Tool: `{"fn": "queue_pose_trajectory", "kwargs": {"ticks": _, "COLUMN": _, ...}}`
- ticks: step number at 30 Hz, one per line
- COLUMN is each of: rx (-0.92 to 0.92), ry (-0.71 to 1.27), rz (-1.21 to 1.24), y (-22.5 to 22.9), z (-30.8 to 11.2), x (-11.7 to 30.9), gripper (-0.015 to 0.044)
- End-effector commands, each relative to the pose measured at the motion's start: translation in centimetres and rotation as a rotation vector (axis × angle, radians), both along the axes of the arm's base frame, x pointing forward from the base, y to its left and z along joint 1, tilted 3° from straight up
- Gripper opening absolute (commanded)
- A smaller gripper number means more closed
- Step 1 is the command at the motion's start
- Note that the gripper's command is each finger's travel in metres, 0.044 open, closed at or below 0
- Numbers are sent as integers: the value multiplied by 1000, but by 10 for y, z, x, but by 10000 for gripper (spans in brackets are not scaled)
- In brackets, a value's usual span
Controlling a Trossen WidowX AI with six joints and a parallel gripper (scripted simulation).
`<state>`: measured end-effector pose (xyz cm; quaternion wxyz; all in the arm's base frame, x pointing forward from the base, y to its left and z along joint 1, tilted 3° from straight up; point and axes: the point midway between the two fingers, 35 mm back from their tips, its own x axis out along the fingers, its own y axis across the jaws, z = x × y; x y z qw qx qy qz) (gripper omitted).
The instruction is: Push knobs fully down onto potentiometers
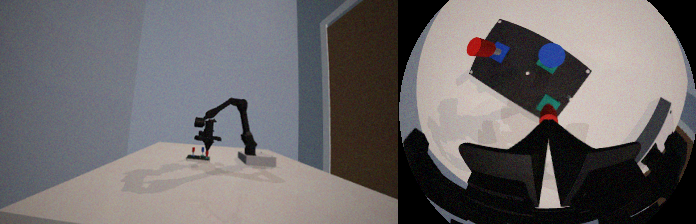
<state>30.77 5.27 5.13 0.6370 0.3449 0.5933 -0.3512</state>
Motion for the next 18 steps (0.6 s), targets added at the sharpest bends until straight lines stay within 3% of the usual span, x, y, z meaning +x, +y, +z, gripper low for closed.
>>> {"fn": "queue_pose_trajectory", "kwargs": {"ticks": 1, "rx": -5, "ry": 7, "rz": 1, "y": -1, "z": -12, "x": 2, "gripper": 0}}
{"fn": "queue_pose_trajectory", "kwargs": {"ticks": 18, "rx": -5, "ry": 7, "rz": 1, "y": -1, "z": -14, "x": 2, "gripper": 0}}
